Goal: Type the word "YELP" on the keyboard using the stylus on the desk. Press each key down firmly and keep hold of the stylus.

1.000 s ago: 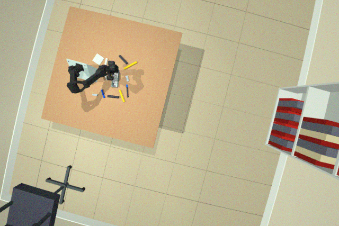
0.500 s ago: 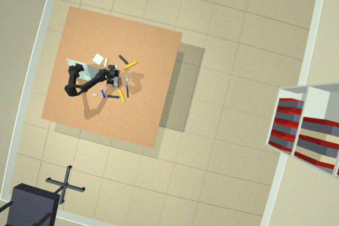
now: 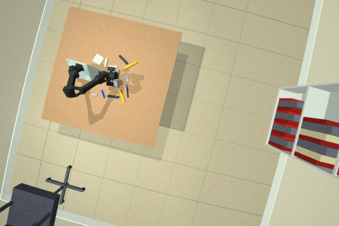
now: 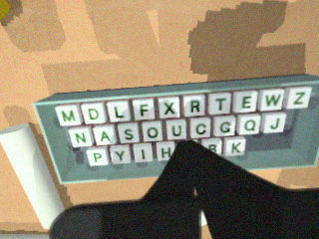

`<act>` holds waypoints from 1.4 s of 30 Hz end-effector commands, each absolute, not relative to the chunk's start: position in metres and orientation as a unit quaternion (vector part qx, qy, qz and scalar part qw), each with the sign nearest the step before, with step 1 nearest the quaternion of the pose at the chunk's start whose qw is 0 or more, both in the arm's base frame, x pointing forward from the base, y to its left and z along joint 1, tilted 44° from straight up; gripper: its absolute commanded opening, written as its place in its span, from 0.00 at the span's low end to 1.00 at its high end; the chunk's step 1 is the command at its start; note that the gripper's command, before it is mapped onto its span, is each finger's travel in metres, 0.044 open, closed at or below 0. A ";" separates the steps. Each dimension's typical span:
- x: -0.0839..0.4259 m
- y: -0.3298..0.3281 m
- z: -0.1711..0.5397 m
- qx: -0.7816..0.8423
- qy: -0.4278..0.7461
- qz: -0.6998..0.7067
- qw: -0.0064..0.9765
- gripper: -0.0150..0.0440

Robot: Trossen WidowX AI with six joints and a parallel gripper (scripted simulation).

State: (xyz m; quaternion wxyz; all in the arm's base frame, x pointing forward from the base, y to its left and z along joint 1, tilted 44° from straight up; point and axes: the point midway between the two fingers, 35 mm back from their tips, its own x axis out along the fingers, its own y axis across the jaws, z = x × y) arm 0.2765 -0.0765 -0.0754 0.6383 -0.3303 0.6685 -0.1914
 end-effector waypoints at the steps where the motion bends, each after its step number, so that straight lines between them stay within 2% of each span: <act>1: 0.279 -0.085 -0.068 -0.331 0.669 -0.192 0.637 0.25; 5: 0.288 -0.120 -0.034 -0.332 0.668 -0.194 0.637 0.25; 19: 0.288 -0.122 -0.033 -0.332 0.668 -0.194 0.637 0.25; 24: 0.257 -0.109 -0.046 -0.332 0.669 -0.193 0.636 0.25; 36: 0.255 -0.107 -0.049 -0.332 0.669 -0.193 0.637 0.25; 42: 0.241 -0.058 -0.095 -0.331 0.669 -0.192 0.637 0.25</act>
